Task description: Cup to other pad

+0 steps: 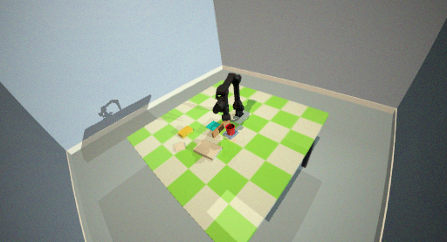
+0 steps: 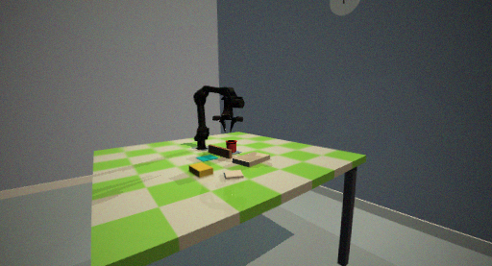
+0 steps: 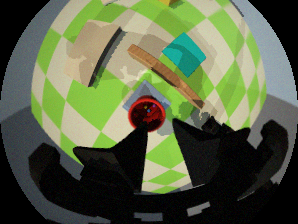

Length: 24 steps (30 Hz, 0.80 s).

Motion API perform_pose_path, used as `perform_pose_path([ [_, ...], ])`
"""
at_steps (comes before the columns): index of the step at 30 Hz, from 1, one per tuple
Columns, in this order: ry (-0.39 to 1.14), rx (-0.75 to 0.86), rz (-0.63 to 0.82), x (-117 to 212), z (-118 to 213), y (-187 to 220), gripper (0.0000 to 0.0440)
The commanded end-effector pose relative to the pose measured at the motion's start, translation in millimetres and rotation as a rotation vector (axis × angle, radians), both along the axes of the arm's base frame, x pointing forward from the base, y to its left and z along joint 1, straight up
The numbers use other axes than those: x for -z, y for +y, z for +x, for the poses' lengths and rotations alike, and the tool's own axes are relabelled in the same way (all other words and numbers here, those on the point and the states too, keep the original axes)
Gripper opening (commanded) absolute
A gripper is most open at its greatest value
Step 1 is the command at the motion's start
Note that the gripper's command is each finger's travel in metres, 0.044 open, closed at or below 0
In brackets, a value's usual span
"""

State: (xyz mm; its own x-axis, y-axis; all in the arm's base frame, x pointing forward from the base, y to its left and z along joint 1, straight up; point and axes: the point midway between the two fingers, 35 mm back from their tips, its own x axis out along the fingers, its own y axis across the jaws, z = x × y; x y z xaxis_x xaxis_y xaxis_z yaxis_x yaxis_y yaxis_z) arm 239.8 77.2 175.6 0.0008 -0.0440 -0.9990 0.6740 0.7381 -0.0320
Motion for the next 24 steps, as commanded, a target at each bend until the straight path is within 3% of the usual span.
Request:
perform_pose_path([
  [1,0.033,0.011,-0.022,11.7,-3.5,-1.8,0.0157],
  [24,0.143,-0.001,-0.093,79.1,-18.4,-3.1,0.0176],
])
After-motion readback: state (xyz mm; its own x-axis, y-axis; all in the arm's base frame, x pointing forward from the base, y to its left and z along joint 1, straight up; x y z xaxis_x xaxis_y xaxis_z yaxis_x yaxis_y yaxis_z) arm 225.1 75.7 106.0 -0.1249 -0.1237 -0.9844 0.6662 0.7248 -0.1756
